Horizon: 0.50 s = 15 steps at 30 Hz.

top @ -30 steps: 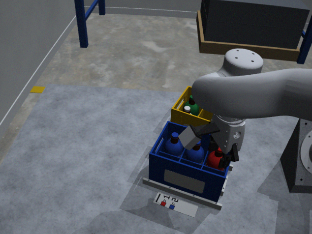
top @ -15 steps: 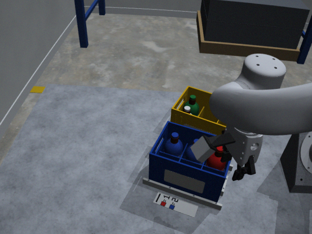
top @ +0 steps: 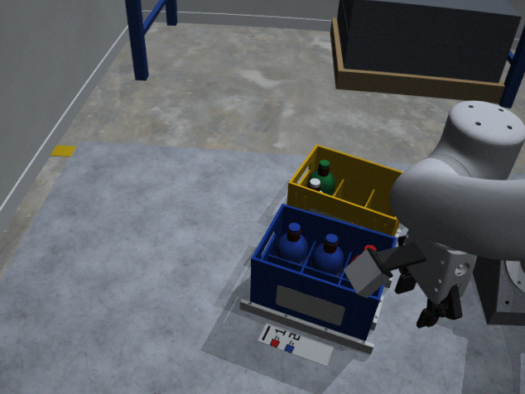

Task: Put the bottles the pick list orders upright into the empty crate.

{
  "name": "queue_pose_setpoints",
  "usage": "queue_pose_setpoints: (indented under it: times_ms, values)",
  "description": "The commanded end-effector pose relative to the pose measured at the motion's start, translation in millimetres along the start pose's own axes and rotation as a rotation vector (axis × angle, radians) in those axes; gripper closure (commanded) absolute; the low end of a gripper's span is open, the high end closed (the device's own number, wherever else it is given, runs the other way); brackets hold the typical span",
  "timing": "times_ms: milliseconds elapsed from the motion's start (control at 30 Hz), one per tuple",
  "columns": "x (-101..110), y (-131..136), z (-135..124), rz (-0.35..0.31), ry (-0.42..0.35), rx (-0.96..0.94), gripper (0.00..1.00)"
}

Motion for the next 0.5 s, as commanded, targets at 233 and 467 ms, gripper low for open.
queue_pose_setpoints:
  times_ms: [233, 467]
  values:
    - [10.5, -28.2, 4.2, -0.001, 0.001, 0.0, 0.35]
    - [10.6, -28.3, 4.2, -0.001, 0.001, 0.0, 0.35]
Point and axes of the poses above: the point where the finger pads meet when closed, its own x axis back along the fingers, its own y axis across the jaws, z = x × y, the point moved 8 cm from there along x, back along the fingers, and after that the axes turned 12 degrees about x, right-handed, at the moved point
